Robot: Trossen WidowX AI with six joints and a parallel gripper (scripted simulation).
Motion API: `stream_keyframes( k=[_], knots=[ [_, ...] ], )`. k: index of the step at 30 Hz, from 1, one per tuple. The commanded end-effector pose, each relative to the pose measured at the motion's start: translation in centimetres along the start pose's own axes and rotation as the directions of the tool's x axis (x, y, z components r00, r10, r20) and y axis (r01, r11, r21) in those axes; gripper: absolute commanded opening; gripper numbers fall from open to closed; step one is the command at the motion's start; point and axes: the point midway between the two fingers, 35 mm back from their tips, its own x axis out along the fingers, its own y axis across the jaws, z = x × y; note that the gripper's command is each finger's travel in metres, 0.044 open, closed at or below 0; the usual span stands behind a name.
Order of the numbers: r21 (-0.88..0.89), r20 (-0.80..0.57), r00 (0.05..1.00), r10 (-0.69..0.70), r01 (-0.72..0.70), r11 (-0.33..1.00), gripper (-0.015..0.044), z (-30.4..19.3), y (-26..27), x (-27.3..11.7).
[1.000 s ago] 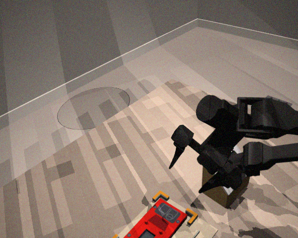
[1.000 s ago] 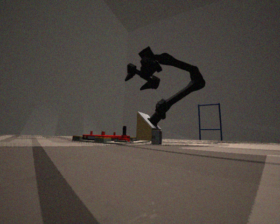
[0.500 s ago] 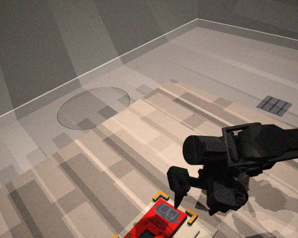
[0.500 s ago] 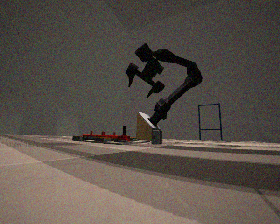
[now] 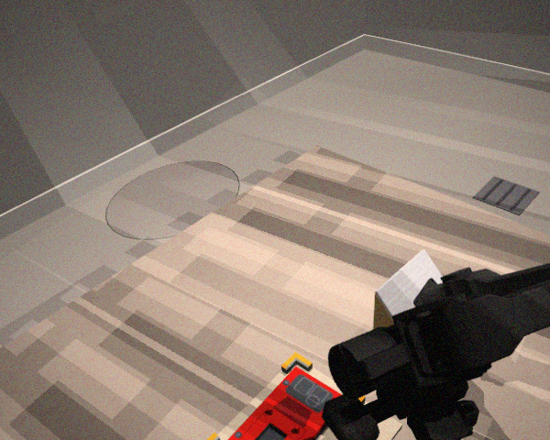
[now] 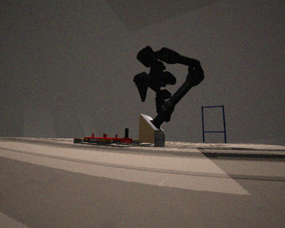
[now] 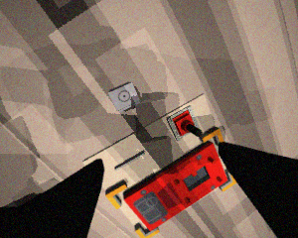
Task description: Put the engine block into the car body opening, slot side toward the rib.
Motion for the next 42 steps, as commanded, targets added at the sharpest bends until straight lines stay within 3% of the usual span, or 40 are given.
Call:
stream_keyframes(
  k=[1, 8, 13, 17, 42],
  knots=[
    [-0.120, 0.008, 0.996, 0.086, -0.085, 0.989, 0.0440, 1.4, 0.6, 1.7],
    [-0.271, 0.008, 0.983, 0.186, -0.177, 0.946, 0.0440, 3.1, 1.7, 3.6],
    [-0.271, 0.008, 0.983, 0.186, -0.177, 0.946, 0.0440, 3.3, 1.6, 3.9],
    [-0.272, 0.010, 0.983, 0.186, -0.176, 0.946, 0.0440, 3.3, 2.2, 7.0],
    [-0.269, 0.008, 0.982, 0.186, -0.177, 0.947, 0.0440, 3.5, 2.7, 10.6]
  ],
)
